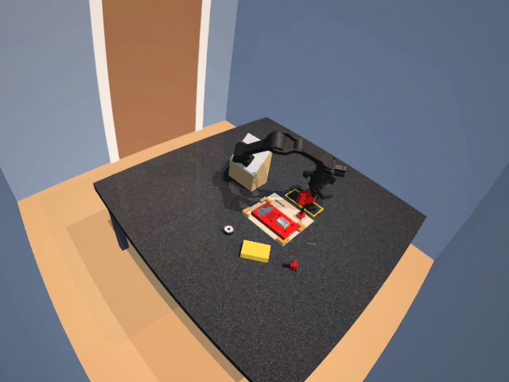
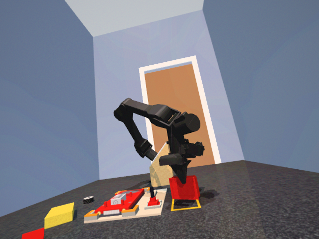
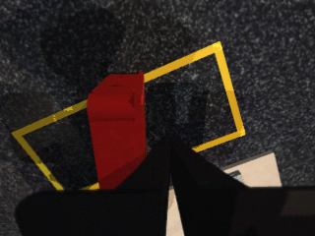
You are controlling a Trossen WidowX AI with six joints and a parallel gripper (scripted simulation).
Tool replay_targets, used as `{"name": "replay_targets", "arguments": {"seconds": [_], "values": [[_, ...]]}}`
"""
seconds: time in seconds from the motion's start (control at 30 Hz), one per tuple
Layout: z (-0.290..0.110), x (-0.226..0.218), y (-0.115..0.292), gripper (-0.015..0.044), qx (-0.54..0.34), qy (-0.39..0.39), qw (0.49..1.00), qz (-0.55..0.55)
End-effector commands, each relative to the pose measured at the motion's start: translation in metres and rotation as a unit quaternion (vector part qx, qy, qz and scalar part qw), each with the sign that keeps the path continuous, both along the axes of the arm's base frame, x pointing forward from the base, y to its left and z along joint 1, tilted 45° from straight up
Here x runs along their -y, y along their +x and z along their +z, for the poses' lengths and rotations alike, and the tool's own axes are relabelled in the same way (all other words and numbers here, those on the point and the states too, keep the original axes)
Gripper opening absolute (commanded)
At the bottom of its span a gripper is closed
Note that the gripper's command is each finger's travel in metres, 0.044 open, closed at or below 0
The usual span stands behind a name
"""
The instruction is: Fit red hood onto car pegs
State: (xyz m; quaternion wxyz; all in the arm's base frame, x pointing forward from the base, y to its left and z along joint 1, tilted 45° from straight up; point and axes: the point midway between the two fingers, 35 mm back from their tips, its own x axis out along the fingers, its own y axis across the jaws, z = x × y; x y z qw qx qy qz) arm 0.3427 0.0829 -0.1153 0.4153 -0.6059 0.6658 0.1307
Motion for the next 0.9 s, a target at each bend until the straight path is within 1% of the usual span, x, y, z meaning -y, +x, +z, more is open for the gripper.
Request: {"name": "replay_targets", "arguments": {"seconds": [0.0, 0.87], "values": [[-0.003, -0.001, -0.006, 0.0000, -0.003, 0.000, 1.000, -0.001], [-0.011, -0.007, -0.027, 0.0000, -0.004, 0.001, 1.000, -0.001]]}}
